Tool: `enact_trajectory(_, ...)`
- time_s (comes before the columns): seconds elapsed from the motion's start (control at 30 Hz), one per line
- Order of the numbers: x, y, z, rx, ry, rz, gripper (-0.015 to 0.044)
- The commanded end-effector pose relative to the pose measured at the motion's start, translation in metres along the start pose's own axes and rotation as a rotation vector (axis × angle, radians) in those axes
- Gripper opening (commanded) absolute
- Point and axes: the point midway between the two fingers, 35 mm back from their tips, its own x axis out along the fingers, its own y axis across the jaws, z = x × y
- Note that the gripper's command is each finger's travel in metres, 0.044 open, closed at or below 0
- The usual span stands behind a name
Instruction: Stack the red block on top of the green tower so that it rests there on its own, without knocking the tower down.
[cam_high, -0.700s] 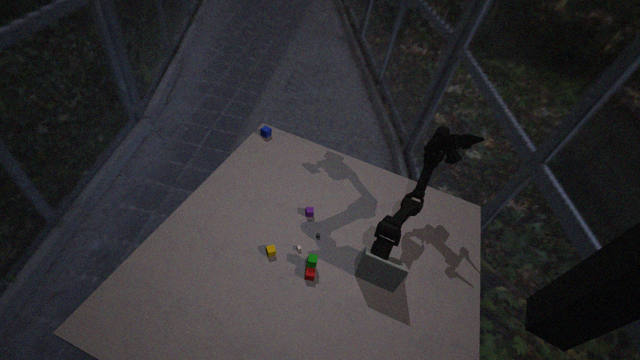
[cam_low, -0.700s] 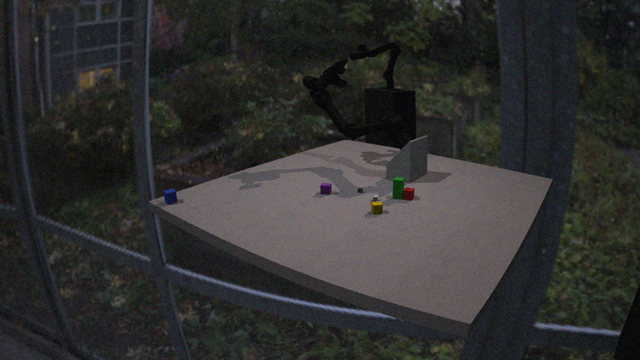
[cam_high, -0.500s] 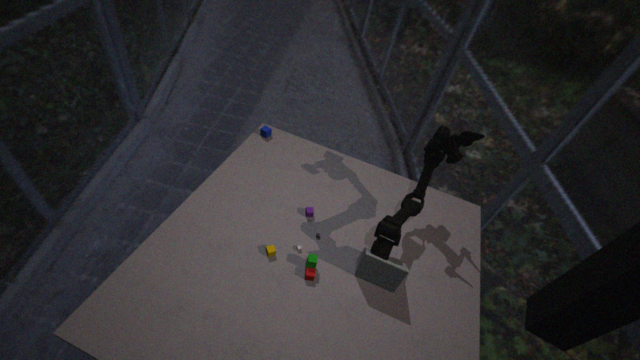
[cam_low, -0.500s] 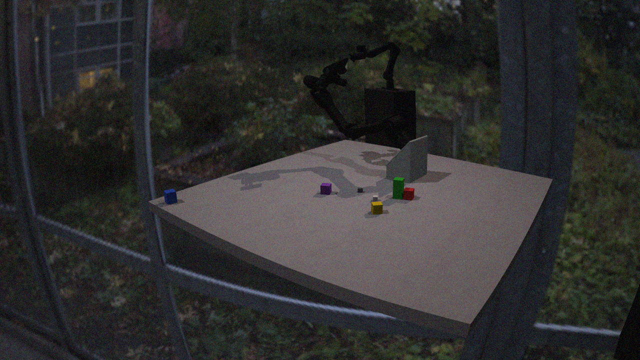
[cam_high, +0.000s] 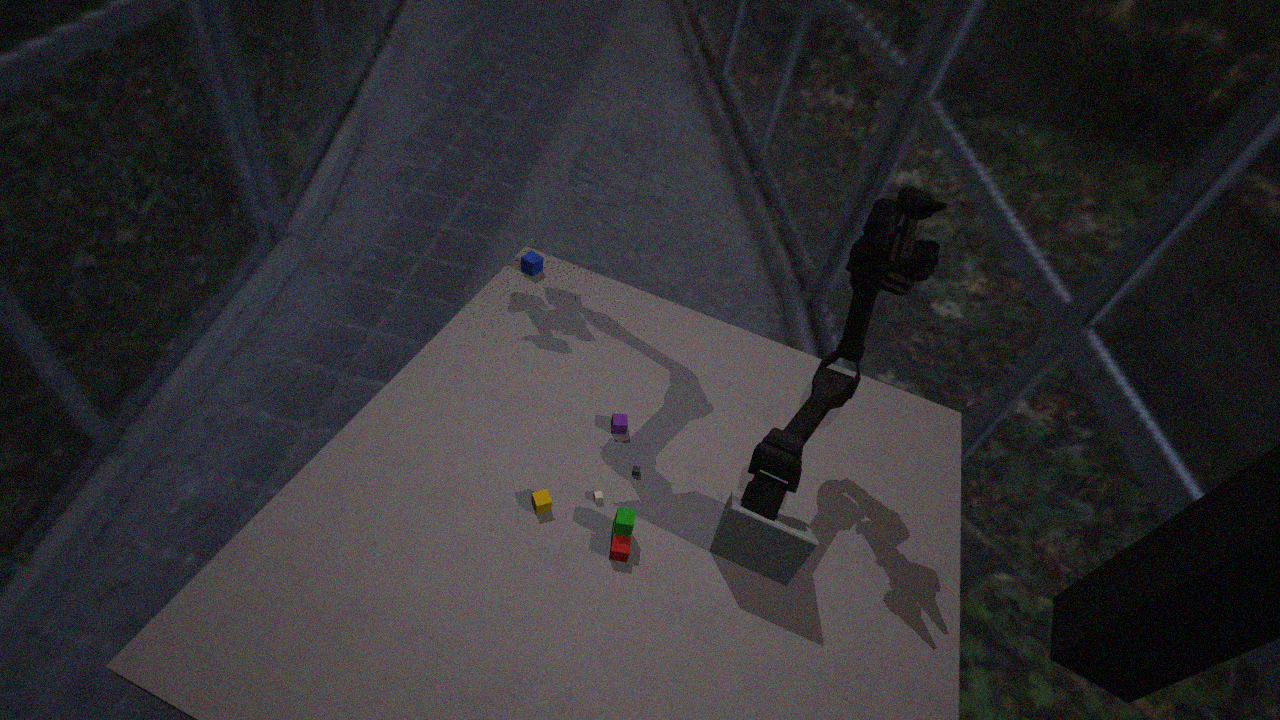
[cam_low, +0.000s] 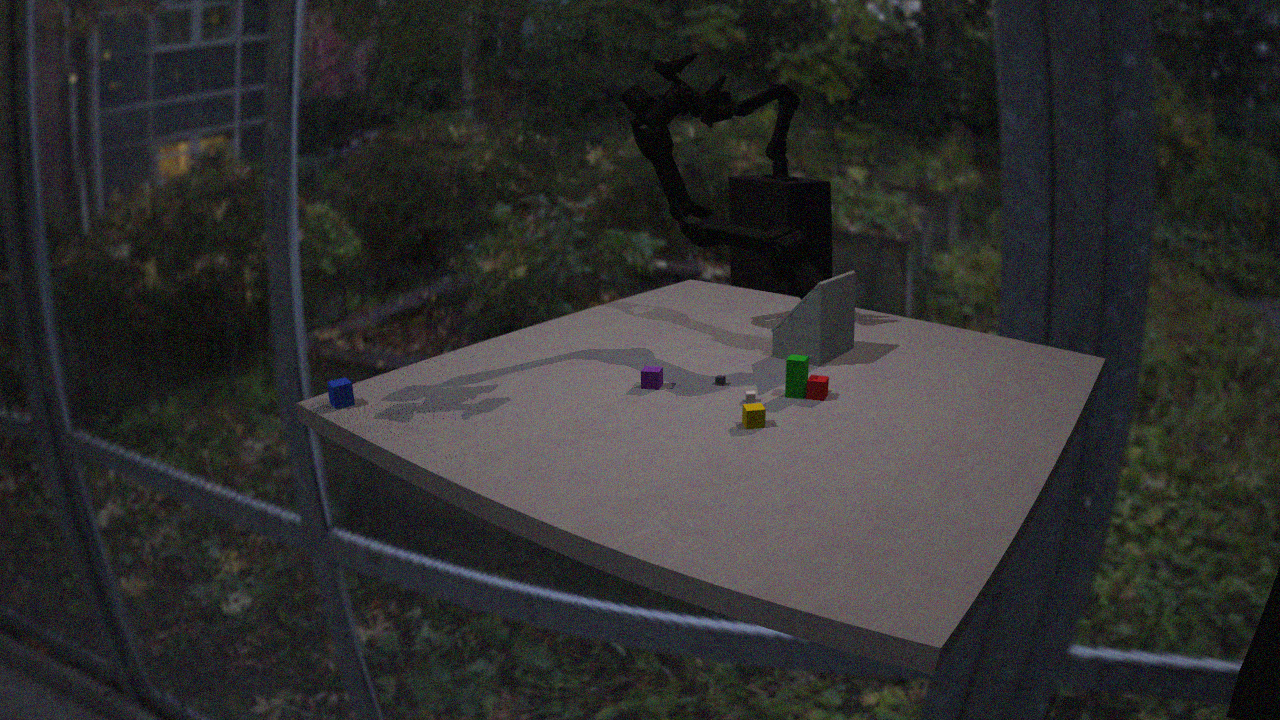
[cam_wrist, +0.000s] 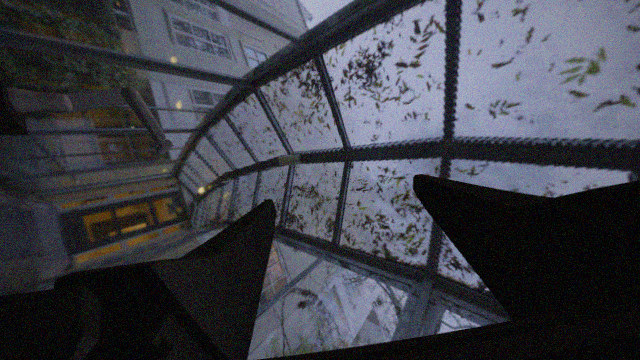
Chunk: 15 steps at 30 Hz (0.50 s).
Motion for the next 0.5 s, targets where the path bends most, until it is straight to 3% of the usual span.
enact_trajectory(0.0,0.029,0.017,-0.044,0.275,0.096,0.057,0.044)
enact_trajectory(0.47,0.09,0.12,-0.208,1.186,0.627,0.121,0.044)
